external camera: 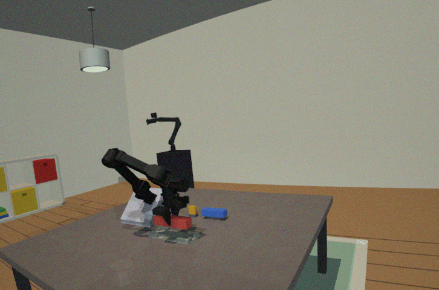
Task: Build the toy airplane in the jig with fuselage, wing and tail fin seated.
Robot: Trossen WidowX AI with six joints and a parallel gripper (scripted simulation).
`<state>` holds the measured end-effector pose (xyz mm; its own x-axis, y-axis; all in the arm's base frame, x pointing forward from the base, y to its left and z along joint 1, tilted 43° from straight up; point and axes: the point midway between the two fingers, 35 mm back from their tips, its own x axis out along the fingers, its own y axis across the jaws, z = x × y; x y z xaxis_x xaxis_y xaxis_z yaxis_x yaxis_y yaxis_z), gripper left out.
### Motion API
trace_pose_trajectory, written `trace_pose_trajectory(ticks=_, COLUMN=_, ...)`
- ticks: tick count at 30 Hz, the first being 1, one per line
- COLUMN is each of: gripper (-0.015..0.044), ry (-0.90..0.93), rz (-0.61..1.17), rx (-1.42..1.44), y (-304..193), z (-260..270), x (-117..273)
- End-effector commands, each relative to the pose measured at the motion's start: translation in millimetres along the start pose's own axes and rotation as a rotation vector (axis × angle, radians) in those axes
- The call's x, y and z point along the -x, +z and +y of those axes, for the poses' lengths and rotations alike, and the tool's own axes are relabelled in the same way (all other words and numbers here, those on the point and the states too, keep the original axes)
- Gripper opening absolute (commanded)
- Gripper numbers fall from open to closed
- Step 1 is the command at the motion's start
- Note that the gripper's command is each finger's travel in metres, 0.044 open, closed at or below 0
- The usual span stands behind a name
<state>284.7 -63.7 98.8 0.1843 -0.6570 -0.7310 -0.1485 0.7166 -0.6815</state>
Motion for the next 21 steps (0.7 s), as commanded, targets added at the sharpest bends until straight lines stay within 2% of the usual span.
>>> trace_pose_trajectory(ticks=1, gripper=0.0195, ry=-0.002, rz=0.006, rx=0.007, y=-1.3, z=0.1, x=-6.8)
trace_pose_trajectory(ticks=21, gripper=0.0195, ry=-0.005, rz=0.006, rx=0.007, y=-2.5, z=-1.2, x=-37.6)
